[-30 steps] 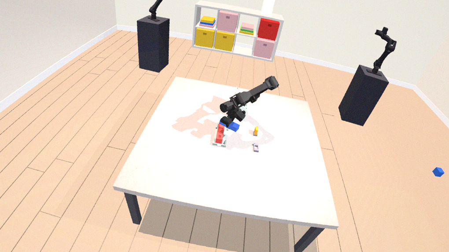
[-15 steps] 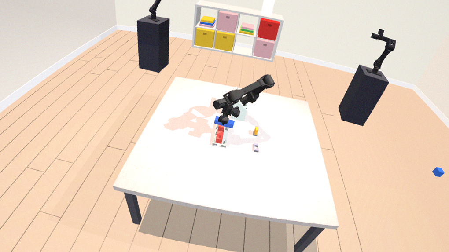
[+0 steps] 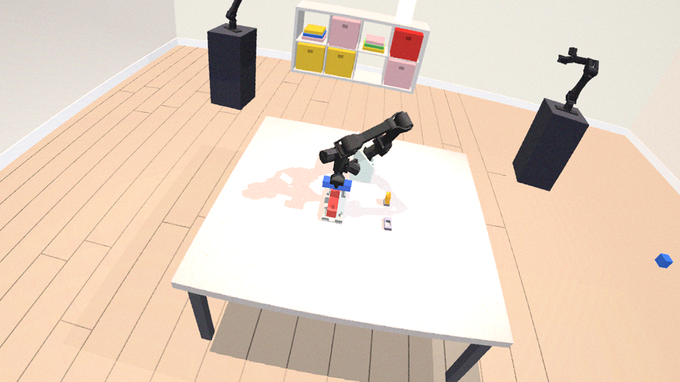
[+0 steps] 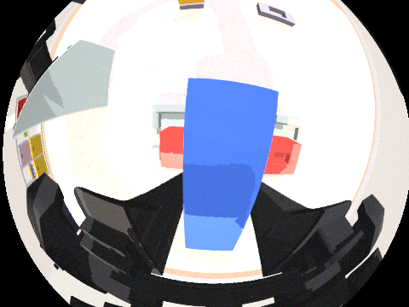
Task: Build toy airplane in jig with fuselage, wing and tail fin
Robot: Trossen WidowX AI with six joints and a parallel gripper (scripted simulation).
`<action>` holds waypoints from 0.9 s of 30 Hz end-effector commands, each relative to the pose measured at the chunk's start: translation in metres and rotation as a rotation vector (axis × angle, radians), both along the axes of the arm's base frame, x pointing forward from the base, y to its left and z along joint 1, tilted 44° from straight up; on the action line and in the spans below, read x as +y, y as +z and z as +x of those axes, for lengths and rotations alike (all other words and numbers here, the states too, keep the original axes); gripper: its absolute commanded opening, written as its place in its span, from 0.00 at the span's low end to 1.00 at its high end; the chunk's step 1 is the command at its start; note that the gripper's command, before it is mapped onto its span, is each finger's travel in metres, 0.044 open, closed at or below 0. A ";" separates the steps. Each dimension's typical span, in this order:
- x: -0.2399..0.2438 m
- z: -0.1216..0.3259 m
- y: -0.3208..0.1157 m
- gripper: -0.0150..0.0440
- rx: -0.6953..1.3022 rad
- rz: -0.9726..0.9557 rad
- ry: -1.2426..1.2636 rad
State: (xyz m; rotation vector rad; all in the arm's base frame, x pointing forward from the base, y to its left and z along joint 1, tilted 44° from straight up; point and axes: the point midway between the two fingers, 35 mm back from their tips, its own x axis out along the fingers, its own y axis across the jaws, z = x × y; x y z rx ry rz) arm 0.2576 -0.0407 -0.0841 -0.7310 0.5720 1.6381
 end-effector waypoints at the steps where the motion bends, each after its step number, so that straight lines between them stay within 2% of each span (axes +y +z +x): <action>1: -0.001 -0.001 -0.001 0.58 -0.004 -0.004 0.006; 27: 0.006 -0.002 -0.011 0.58 -0.004 -0.004 0.006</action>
